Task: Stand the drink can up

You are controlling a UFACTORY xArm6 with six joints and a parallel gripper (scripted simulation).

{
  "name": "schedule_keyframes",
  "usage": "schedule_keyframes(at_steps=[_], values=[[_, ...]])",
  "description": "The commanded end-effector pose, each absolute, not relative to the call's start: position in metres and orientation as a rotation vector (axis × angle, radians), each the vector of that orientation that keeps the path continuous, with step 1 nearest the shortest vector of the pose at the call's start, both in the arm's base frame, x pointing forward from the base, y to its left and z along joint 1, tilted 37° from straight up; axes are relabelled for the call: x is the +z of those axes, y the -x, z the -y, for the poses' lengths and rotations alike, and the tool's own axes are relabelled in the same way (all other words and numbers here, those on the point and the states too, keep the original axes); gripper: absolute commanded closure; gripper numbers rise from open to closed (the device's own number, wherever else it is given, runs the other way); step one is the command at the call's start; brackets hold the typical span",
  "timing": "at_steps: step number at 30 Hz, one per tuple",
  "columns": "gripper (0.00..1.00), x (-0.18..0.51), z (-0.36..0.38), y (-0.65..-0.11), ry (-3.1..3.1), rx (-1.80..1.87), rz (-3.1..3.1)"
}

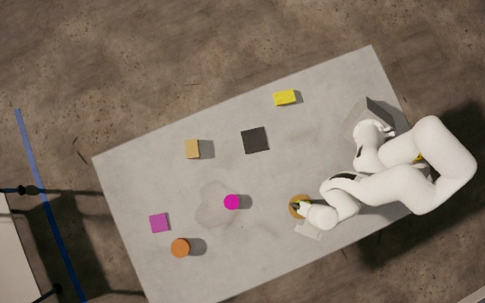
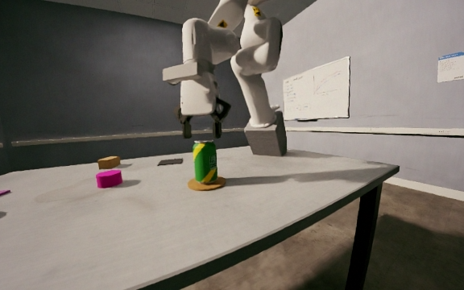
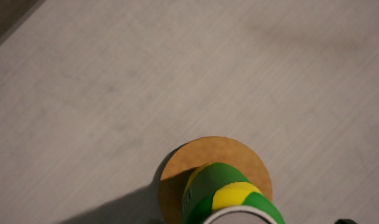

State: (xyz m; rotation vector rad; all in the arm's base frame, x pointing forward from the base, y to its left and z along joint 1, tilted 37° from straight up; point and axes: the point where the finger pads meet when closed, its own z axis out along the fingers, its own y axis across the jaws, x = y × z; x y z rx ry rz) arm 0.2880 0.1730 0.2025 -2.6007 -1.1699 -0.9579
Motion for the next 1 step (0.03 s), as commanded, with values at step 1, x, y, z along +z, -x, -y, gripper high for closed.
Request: schedule_keyframes(at_steps=[1], values=[[0.00,0.2335,-0.1563,-0.2624,2.610,-0.943,1.173]])
